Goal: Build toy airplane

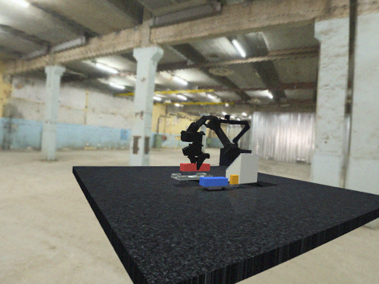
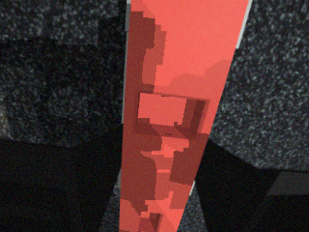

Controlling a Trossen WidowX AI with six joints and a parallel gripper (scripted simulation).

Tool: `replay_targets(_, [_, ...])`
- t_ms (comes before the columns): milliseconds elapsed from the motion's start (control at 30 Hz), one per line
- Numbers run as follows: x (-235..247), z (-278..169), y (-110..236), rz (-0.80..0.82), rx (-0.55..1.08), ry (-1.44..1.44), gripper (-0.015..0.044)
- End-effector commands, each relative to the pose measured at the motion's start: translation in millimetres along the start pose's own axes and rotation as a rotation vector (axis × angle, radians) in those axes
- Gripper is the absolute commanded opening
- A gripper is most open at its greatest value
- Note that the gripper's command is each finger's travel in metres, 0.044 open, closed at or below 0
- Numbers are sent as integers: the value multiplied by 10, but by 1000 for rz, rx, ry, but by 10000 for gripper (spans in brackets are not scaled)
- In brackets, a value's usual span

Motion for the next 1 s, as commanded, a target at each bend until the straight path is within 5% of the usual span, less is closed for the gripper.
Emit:
replay_targets(0, [-1,3,-57,-4,-3,4,195])
replay_targets(633, [-14,-5,-224,-3,1,0,161])
replay_targets(800, [-14,-5,-224,-3,1,0,30])
replay_targets(967, [-14,-5,-224,-3,1,0,161])
Point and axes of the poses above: the point midway between the two fingers, 35 mm back from their tips, its own y axis back along the fingers, its own x axis across the jaws, z = x × y, the point moved 1 cm from there along y, back along the fingers, and after that the axes turned 13 degrees about -y, right-handed, at the moved point
